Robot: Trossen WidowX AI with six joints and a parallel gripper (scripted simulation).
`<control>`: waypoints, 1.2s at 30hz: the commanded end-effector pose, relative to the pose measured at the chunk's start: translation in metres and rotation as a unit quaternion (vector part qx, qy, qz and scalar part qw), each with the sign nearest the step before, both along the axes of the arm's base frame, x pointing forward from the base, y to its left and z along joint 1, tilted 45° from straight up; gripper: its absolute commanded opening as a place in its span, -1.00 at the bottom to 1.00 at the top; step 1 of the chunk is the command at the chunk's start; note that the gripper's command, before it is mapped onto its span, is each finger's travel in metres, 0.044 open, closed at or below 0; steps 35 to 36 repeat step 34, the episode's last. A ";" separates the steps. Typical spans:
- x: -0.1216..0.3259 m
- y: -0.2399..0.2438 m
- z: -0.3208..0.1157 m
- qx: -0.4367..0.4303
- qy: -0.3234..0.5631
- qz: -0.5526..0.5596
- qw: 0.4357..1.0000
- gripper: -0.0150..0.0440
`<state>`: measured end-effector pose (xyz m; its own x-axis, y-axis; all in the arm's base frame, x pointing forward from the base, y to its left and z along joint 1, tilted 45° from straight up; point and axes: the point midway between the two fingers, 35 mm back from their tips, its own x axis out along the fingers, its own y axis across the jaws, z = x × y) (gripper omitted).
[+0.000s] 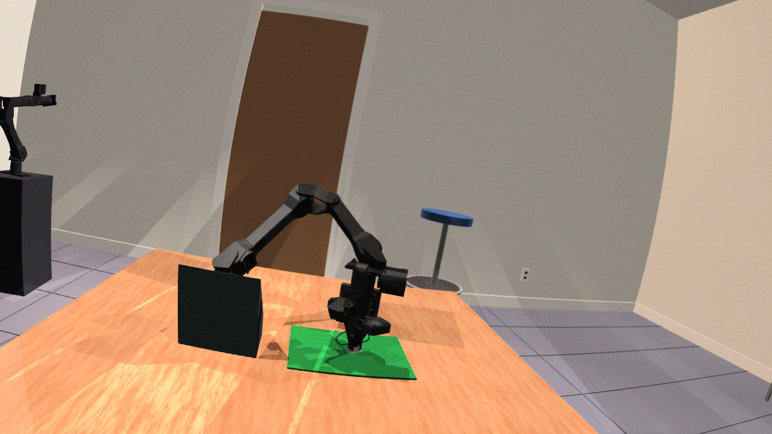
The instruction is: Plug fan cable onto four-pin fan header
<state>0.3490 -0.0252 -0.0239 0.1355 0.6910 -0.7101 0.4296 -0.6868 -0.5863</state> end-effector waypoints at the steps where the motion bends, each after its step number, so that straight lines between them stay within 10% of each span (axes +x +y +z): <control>1: 0.000 0.000 0.000 0.000 0.000 0.000 1.000 -0.22; 8: 0.000 0.000 0.000 0.000 0.000 0.000 1.000 0.39; 22: -0.009 -0.039 0.038 -0.001 0.001 -0.001 1.000 0.39; 36: -0.122 -0.053 0.003 -0.002 0.004 -0.001 1.000 0.39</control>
